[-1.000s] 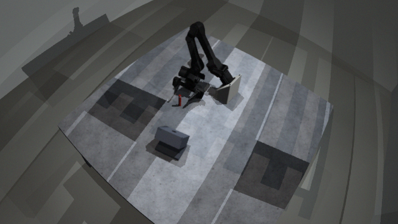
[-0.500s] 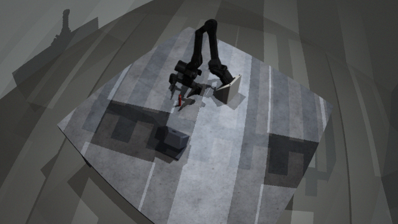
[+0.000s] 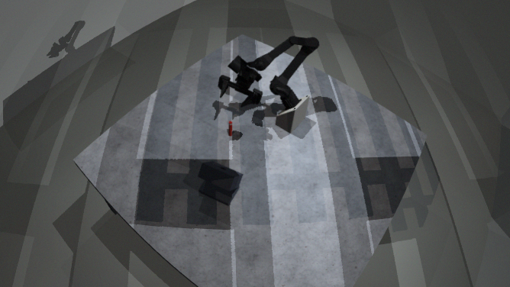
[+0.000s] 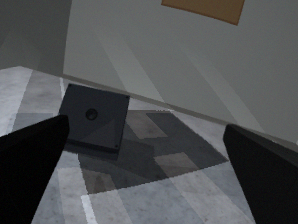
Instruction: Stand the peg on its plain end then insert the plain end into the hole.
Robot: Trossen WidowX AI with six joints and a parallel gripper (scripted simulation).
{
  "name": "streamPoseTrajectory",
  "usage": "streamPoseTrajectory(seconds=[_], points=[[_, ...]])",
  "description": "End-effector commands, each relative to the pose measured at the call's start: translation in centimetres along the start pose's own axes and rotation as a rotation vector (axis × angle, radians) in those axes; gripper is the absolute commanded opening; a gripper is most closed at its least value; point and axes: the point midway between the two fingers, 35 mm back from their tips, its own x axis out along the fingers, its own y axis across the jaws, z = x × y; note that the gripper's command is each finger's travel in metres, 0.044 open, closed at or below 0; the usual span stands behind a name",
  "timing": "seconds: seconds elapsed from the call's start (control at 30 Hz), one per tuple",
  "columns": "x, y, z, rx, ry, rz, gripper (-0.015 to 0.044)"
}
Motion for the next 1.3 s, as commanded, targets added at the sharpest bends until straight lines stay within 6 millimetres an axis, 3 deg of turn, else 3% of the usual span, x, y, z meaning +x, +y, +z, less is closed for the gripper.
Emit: streamPoseTrajectory(seconds=[0.0, 0.17, 0.53, 0.93, 1.27], points=[[-1.0, 0.1, 2.0, 0.012, -0.012, -0.036, 0.044], [-0.9, 0.1, 1.9, 0.031, -0.001, -0.029, 0.044], [0.2, 0.5, -0.1, 0.314, 0.201, 0.088, 0.044], [0.9, 1.9, -2.5, 0.546, 0.502, 0.221, 0.044], [1.0, 3.1, -4.2, 0.632, 0.807, 0.307, 0.044]])
